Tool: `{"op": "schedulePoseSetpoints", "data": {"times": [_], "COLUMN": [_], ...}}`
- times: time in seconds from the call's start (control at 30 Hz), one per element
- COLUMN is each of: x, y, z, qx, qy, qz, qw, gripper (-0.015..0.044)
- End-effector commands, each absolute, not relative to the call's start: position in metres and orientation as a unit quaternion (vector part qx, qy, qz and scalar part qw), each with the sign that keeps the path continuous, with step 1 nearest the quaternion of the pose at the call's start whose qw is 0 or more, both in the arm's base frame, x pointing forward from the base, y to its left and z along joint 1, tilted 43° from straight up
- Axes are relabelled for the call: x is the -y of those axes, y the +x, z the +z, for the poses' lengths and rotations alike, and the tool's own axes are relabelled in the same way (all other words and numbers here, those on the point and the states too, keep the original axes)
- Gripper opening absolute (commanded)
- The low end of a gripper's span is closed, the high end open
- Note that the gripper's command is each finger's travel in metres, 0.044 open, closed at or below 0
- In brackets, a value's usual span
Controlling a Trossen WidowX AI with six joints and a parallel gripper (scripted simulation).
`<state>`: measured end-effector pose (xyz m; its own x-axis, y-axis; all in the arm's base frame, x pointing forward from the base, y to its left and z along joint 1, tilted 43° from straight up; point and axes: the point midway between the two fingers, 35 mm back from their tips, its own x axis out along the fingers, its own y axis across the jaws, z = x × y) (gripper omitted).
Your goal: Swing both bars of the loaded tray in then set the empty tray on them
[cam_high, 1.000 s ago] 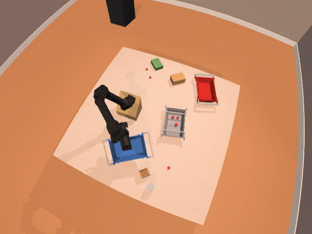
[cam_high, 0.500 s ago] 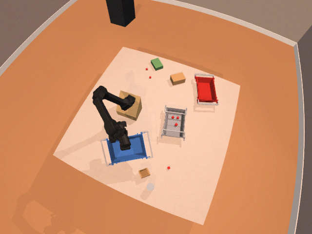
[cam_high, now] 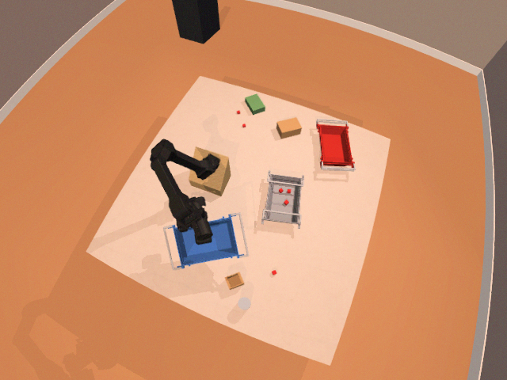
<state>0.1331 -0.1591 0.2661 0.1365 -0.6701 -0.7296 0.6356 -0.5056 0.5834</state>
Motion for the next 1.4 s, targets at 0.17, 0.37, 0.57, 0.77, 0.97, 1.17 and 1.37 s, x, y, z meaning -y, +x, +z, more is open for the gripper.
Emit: {"op": "schedulePoseSetpoints", "data": {"times": [0.17, 0.37, 0.57, 0.77, 0.97, 1.17, 1.37], "x": [0.157, 0.152, 0.144, 0.134, 0.122, 0.108, 0.092], "y": [0.146, 0.168, 0.189, 0.209, 0.229, 0.247, 0.264], "z": [0.265, 0.258, 0.249, 0.240, 0.229, 0.218, 0.206], "qx": [0.000, -0.036, -0.070, -0.103, -0.135, -0.165, -0.194], "qy": [0.562, 0.549, 0.534, 0.517, 0.497, 0.476, 0.452], "qz": [-0.653, -0.652, -0.649, -0.646, -0.642, -0.637, -0.631], "qw": [0.507, 0.522, 0.537, 0.553, 0.568, 0.584, 0.600], "gripper": [0.0000, 0.0000, 0.0000, 0.0000, 0.0000, 0.0000, 0.0000]}}
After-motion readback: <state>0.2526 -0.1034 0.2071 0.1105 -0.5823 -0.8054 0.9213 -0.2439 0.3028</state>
